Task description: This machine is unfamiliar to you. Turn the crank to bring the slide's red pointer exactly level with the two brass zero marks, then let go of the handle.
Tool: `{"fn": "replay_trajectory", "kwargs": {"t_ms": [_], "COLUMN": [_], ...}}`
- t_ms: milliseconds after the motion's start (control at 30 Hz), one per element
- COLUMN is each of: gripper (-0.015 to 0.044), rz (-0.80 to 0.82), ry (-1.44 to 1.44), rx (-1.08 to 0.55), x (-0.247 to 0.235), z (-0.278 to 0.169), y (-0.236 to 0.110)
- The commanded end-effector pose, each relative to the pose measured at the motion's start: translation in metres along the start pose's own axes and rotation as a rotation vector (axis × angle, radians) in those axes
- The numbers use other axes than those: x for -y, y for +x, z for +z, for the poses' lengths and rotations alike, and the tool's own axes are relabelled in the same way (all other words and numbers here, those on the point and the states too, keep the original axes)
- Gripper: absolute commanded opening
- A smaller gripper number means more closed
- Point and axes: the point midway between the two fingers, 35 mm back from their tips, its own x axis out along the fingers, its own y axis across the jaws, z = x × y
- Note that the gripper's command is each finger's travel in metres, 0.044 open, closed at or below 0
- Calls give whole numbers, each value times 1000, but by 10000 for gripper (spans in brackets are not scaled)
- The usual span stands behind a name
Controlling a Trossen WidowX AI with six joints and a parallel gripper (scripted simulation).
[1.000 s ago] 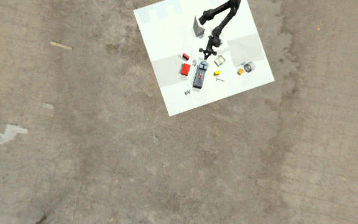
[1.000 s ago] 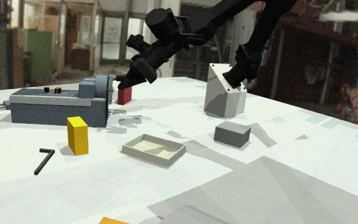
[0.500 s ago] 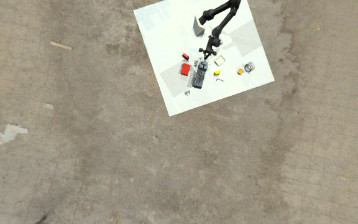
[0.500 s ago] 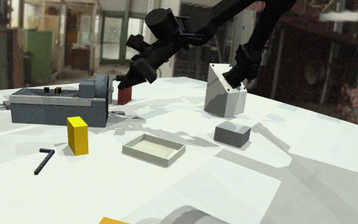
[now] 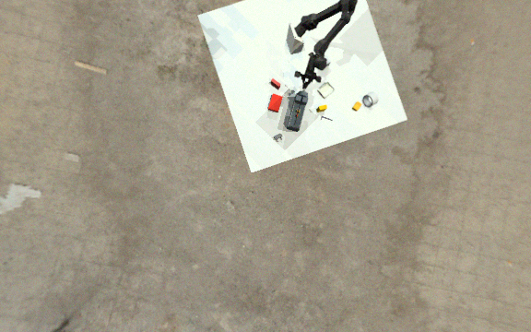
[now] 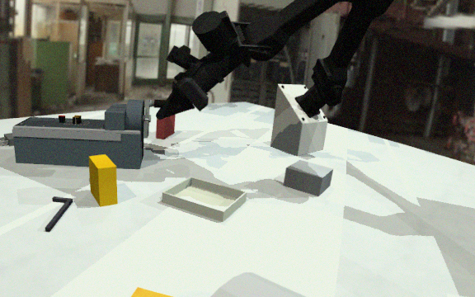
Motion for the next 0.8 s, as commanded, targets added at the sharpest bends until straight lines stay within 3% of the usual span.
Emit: {"fn": "replay_trajectory", "kwargs": {"t_ms": [0, 767], "gripper": [0, 0], "rz": [-23, -23], "ry": [10, 10], "rx": [2, 2], "x": [9, 11], "z": [-1, -2], "y": [1, 1]}}
